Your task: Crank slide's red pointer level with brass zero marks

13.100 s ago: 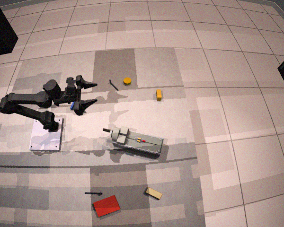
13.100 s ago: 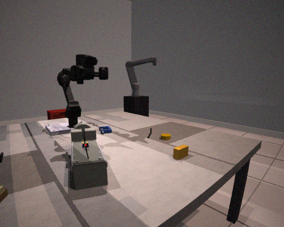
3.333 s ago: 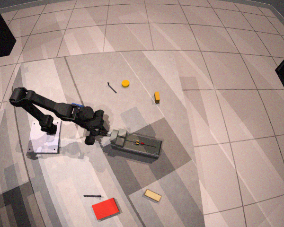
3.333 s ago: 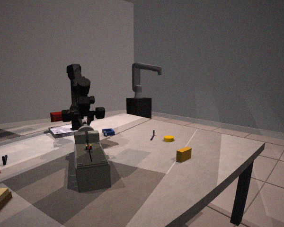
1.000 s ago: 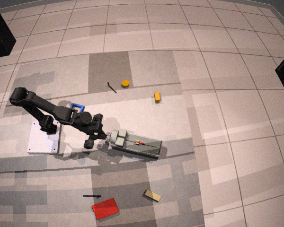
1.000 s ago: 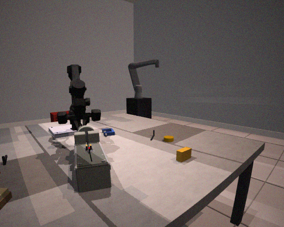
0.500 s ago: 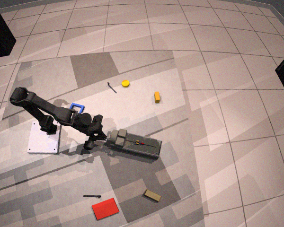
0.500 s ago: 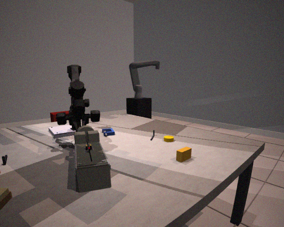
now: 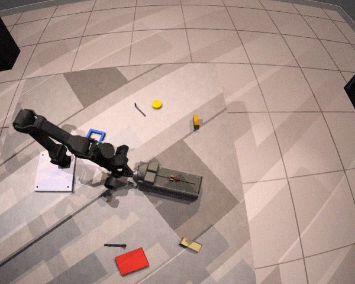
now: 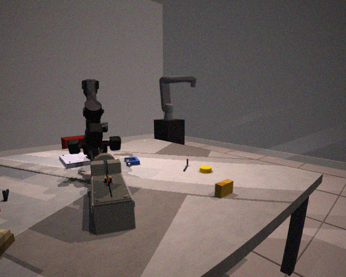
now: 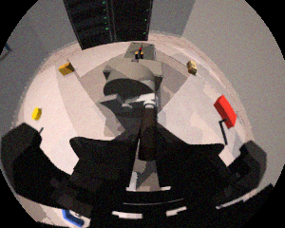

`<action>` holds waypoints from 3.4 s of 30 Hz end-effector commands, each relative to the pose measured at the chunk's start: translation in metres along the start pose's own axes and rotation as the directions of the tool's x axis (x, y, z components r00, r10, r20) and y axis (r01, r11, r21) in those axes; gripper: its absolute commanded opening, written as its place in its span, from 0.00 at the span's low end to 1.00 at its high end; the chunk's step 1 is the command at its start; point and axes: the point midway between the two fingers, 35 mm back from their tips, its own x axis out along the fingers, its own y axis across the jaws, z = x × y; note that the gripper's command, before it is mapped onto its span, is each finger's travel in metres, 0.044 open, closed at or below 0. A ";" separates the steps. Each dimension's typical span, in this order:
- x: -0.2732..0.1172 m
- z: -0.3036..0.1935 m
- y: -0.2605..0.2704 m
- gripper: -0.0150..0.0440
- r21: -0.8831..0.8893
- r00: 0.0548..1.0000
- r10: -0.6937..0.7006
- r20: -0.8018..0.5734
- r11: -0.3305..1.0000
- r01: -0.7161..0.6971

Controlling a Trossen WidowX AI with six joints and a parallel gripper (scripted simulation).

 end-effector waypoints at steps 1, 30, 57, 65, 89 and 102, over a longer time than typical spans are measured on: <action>0.006 -0.006 -0.004 0.25 0.001 1.000 -0.011 -0.016 1.000 0.011; 0.020 -0.020 -0.001 0.25 0.001 1.000 -0.011 -0.016 1.000 0.011; 0.025 -0.024 0.005 0.25 0.002 1.000 -0.010 -0.016 1.000 0.010; 0.025 -0.024 0.005 0.25 0.002 1.000 -0.010 -0.016 1.000 0.010; 0.024 -0.024 0.005 0.25 0.002 1.000 -0.010 -0.016 1.000 0.010; 0.024 -0.024 0.005 0.25 0.002 1.000 -0.010 -0.016 1.000 0.010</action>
